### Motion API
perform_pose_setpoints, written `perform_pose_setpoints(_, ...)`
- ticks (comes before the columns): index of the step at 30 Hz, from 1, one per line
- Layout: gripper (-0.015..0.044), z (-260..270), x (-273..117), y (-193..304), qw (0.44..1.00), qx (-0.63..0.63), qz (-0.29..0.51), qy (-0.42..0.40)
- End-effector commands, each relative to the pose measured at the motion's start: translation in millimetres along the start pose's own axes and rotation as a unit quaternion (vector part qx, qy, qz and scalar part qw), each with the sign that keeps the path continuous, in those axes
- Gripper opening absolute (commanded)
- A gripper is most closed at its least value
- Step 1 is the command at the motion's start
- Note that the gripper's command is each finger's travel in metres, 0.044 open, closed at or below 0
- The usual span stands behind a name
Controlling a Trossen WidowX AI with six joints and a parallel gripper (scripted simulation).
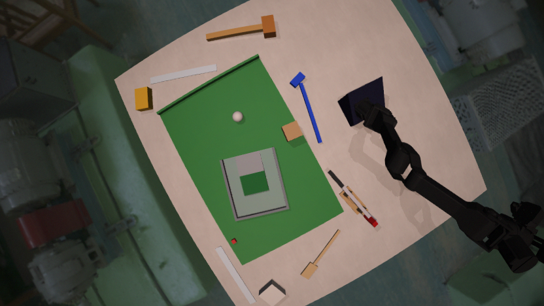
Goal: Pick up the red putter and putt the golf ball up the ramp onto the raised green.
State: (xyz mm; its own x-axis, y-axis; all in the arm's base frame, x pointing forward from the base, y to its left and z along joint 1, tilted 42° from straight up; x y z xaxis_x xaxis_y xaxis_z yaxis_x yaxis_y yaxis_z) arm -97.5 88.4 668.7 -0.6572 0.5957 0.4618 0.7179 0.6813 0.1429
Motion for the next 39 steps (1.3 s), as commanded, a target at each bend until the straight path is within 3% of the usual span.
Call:
perform_pose_setpoints(1,0.0426,1,1,0,1.000,-0.001,0.001,-0.002)
perform_pose_setpoints(5,0.0440,28,12,6,0.999,-0.015,0.019,-0.045)
perform_pose_setpoints(11,0.0440,109,29,44,0.981,-0.027,0.085,-0.173)
perform_pose_setpoints(18,0.0440,200,6,114,0.933,0.013,0.183,-0.308)
perform_pose_setpoints(29,0.0440,299,-116,214,0.814,0.166,0.352,-0.431)
perform_pose_setpoints(39,0.0440,340,-262,238,0.684,0.364,0.494,-0.394)
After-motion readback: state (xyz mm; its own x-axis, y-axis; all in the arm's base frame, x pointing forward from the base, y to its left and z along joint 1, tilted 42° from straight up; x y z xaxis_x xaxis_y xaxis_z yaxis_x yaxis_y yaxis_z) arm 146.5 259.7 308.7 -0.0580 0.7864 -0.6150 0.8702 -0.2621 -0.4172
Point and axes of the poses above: the point midway between the two fingers, 35 mm back from their tips, its own x axis out along the fingers, its own z axis across the jaws, y = z × x, the point moved 1 cm from there along -x, back along the fingers, and after that the axes turned 13 degrees about x, right-handed, at the moved point
